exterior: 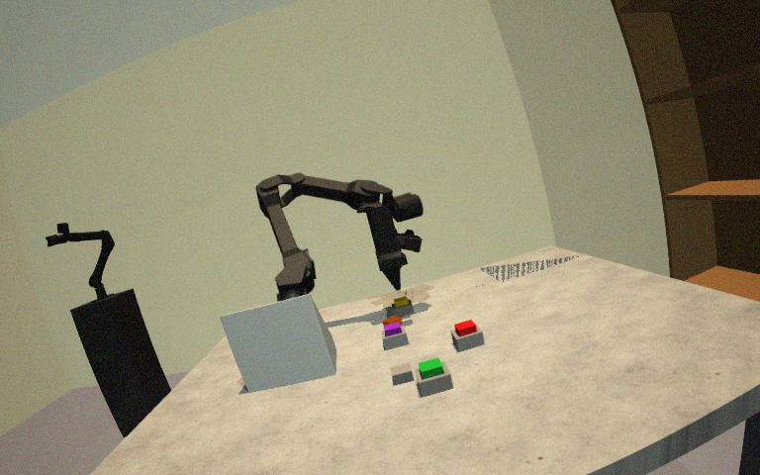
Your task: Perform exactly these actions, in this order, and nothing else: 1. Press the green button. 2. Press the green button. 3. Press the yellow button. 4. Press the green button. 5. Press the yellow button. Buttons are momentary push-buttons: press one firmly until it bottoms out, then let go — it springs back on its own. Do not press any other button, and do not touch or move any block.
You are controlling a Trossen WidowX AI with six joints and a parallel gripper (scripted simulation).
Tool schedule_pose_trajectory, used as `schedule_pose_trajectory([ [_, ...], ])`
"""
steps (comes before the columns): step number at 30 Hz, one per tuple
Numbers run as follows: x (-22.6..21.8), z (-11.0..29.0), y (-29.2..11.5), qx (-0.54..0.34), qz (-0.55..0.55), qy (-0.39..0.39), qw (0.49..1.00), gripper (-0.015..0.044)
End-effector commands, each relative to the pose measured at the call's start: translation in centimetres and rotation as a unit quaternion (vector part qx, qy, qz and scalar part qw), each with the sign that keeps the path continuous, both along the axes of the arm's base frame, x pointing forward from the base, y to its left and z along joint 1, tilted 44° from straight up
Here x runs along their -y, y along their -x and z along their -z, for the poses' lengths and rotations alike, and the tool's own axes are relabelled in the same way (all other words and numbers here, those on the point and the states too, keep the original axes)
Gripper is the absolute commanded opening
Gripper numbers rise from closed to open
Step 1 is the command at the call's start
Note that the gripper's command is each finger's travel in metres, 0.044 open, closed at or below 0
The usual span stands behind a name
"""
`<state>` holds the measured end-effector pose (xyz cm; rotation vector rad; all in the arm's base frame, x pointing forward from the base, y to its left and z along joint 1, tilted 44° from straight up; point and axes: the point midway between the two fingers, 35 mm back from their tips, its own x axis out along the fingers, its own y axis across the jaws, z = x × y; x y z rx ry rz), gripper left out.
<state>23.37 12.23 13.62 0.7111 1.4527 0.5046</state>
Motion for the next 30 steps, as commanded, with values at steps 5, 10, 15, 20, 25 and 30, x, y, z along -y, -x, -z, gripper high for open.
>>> schedule_pose_trajectory([
  [5, -0.9, 1.1, -0.1, -0.001, 0.001, 0.002, 1.000, 0.0020],
  [10, -1.5, 1.6, -0.1, -0.001, 0.001, 0.002, 1.000, 0.0020],
  [15, -2.1, 2.2, -0.1, -0.001, 0.001, 0.001, 1.000, 0.0020],
  [20, -2.2, 2.3, -0.1, -0.001, 0.001, 0.001, 1.000, 0.0020],
  [25, -2.2, 2.3, -0.1, -0.001, 0.001, 0.001, 1.000, 0.0020],
  [30, -2.2, 2.3, -0.1, -0.001, 0.001, 0.001, 1.000, 0.0020],
])
